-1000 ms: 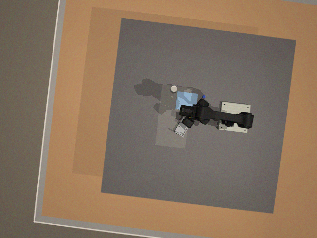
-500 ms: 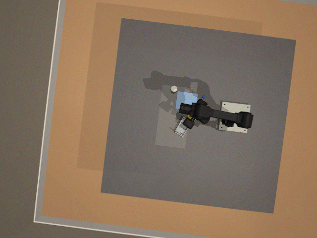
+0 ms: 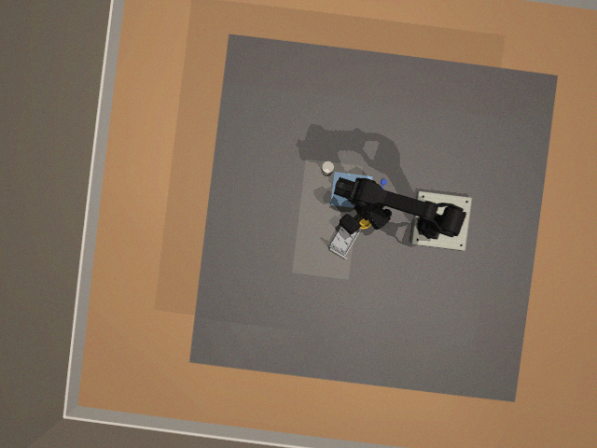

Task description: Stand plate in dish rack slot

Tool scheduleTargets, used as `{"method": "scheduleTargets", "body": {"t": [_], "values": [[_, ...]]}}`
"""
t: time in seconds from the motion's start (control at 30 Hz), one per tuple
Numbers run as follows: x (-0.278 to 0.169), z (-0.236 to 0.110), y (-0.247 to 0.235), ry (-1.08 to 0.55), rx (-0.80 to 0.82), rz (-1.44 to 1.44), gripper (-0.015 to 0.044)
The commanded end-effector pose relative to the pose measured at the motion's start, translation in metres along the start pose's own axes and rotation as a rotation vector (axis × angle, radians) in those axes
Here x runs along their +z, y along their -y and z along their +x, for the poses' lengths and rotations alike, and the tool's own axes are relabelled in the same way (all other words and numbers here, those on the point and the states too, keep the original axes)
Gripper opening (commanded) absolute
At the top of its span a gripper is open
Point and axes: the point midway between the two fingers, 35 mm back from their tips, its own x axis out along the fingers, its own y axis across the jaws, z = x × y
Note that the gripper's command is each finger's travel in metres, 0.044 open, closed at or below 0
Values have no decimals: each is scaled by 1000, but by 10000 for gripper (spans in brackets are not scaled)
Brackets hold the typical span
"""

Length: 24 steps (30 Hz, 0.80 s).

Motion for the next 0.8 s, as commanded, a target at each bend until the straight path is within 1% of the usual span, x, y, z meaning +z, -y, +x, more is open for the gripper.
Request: {"method": "scheduleTargets", "body": {"t": [0.0, 0.37, 0.77], "values": [[-2, 14, -3, 75, -68, 70, 0], [-7, 38, -8, 253, -304, 266, 0], [-13, 53, -14, 419, -588, 494, 0]]}}
